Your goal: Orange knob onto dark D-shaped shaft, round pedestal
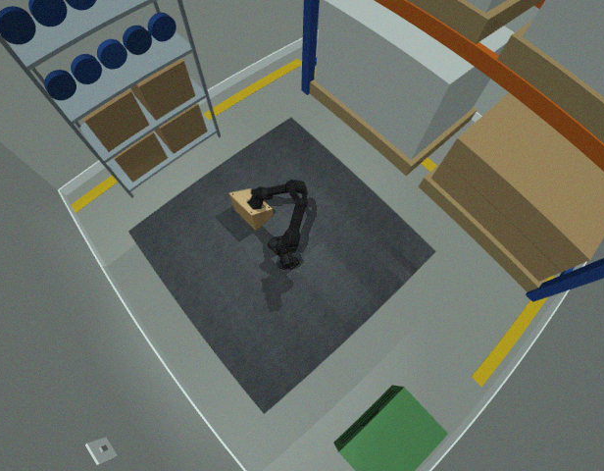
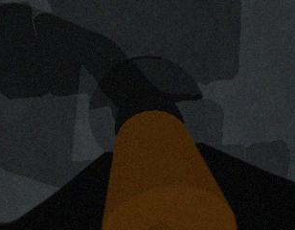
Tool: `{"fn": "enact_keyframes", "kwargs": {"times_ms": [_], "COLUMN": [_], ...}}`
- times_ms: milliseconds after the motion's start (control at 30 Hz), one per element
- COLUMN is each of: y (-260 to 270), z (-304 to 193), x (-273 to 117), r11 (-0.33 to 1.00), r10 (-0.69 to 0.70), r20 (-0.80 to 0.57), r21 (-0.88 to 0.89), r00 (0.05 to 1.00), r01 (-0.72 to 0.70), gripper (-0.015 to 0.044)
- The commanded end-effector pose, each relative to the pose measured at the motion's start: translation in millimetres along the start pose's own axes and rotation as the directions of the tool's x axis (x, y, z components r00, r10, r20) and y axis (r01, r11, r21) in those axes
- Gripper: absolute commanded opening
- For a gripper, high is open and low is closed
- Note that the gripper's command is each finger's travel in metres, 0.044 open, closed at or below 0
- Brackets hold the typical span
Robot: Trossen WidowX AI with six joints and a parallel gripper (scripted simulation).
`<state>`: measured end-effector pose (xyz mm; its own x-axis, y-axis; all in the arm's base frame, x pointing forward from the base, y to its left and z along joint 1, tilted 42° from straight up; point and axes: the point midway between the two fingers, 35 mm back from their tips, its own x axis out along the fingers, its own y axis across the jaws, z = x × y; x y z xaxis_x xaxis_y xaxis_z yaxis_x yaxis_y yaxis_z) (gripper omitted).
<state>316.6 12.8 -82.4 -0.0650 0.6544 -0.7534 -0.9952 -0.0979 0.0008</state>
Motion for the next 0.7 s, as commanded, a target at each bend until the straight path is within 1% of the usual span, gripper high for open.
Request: {"fn": "enact_keyframes", "kwargs": {"times_ms": [0, 167, 333, 500, 600, 667], "y": [1.1, 1.1, 0.4, -0.6, -1.4, -2.0], "z": [-0.7, -0.6, -0.4, 0.0, 0.4, 0.9], "x": [2.2, 1.8, 0.4, -1.5, -3.0, -4.1], "r11": [0.894, 0.688, 0.399, 0.061, -0.147, -0.252], "r10": [-0.002, -0.002, -0.002, -0.002, -0.002, -0.002], "r20": [0.000, 0.000, 0.000, 0.000, 0.000, 0.000], "r21": [0.449, 0.726, 0.917, 0.998, 0.989, 0.968], "r00": [1.000, 1.000, 1.000, 1.000, 1.000, 1.000], "r01": [0.002, 0.001, 0.001, 0.000, 0.000, 0.000], "gripper": [0.0000, 0.0000, 0.0000, 0.0000, 0.0000, 0.0000]}}
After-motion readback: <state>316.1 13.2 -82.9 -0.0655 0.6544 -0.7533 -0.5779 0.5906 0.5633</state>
